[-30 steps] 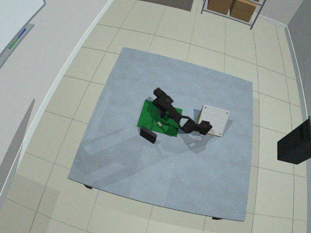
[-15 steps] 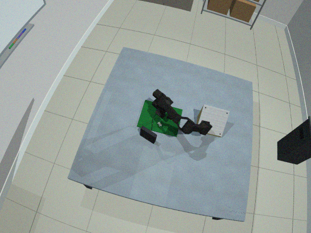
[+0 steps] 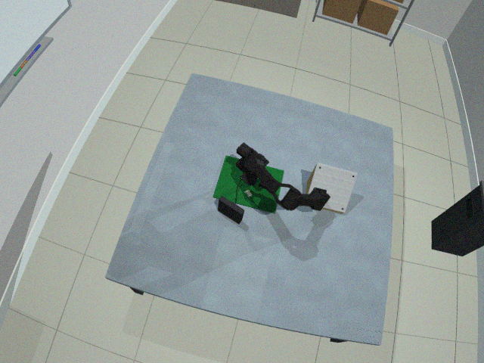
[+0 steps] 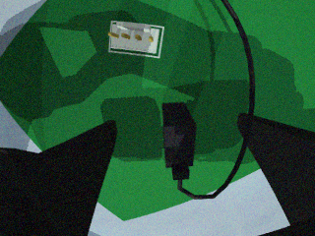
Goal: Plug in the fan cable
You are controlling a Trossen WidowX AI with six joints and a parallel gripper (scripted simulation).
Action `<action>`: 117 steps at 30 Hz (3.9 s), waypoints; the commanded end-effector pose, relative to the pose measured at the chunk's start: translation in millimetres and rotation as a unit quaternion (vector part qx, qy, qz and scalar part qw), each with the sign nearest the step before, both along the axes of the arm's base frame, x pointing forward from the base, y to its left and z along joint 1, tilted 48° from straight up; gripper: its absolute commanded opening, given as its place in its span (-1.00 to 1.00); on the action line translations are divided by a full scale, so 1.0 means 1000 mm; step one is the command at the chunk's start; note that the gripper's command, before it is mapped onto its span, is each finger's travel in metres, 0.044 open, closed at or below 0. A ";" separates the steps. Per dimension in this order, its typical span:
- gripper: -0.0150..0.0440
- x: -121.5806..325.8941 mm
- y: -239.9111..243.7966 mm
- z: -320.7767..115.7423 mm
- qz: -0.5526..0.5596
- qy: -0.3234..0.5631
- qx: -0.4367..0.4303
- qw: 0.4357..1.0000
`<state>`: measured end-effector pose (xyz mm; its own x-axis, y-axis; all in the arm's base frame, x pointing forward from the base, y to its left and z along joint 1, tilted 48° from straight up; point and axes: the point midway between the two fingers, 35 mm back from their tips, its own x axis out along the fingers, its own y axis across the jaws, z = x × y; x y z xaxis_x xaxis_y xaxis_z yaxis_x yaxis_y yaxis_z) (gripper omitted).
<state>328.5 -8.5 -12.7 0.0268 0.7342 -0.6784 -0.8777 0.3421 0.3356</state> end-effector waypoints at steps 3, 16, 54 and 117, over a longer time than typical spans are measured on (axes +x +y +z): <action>1.00 -0.001 0.007 -0.005 0.000 0.002 0.003 1.000; 0.49 -0.001 0.005 -0.004 0.001 0.001 0.001 1.000; -0.49 0.000 -0.014 0.012 0.000 0.002 0.000 1.000; -0.49 0.004 0.012 0.074 -0.524 0.572 0.021 0.631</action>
